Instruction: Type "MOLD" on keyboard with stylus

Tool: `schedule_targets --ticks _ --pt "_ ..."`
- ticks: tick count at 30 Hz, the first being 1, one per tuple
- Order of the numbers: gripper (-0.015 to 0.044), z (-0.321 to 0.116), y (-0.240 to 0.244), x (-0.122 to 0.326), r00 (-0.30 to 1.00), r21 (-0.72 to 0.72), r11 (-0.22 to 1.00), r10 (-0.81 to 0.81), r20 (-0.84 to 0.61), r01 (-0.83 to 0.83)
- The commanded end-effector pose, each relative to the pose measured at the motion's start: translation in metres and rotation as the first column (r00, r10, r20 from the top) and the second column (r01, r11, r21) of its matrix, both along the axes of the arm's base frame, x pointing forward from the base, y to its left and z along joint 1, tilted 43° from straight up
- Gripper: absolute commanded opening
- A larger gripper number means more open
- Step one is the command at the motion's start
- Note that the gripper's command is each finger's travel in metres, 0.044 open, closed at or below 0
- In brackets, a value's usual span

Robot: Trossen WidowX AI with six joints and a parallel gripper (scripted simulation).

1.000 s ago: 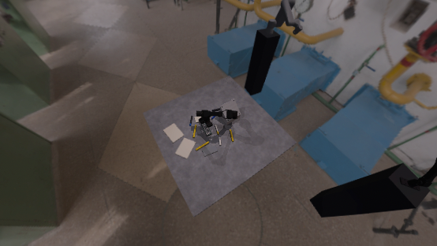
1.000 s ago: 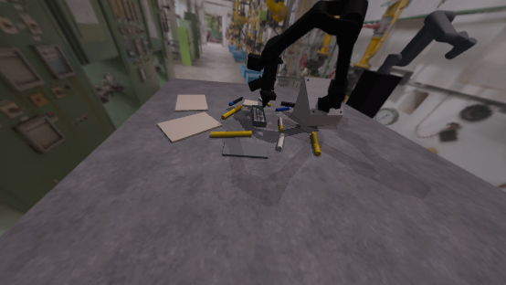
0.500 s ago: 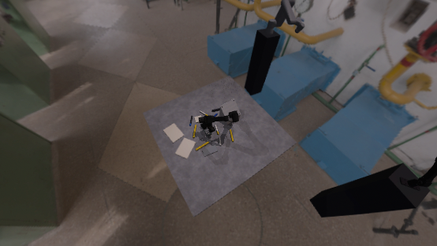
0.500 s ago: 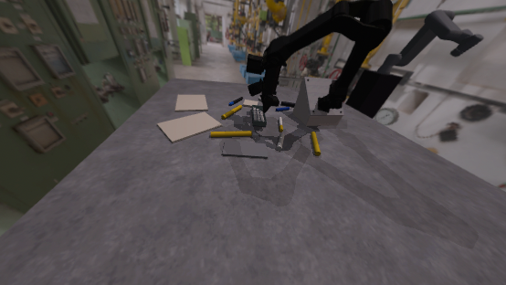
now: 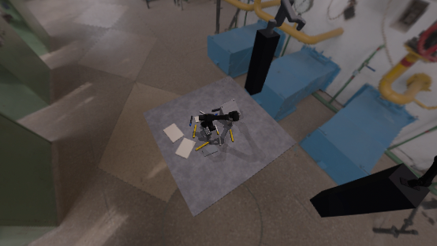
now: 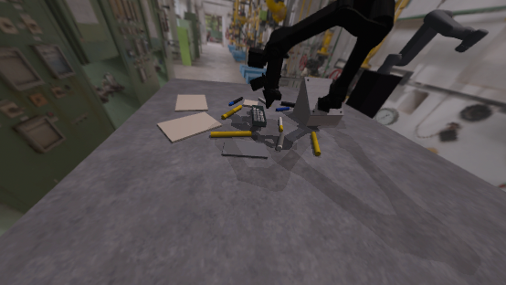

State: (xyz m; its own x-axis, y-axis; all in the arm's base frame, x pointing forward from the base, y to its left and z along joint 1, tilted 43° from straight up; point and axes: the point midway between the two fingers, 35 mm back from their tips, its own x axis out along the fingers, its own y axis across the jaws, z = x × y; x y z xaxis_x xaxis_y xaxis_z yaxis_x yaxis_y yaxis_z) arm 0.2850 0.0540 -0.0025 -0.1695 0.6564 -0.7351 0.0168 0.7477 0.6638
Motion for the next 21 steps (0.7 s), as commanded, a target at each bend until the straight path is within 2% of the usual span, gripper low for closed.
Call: schedule_targets --ticks 1,10,14,18,21 --pt "0.0 0.024 -0.0215 0.0071 1.0 -0.005 1.0 -0.004 0.02 0.004" --pt "0.0 0.0218 -0.0203 0.0099 0.999 -0.004 1.0 -0.016 0.033 0.016" --pt "0.0105 0.0214 -0.02 0.0095 0.999 -0.003 1.0 -0.015 0.031 0.016" --pt "0.0 0.0214 -0.02 0.0095 0.999 -0.003 1.0 -0.016 0.031 0.016" --pt "0.0 0.0214 -0.02 0.0095 0.999 -0.003 1.0 -0.016 0.031 0.016"
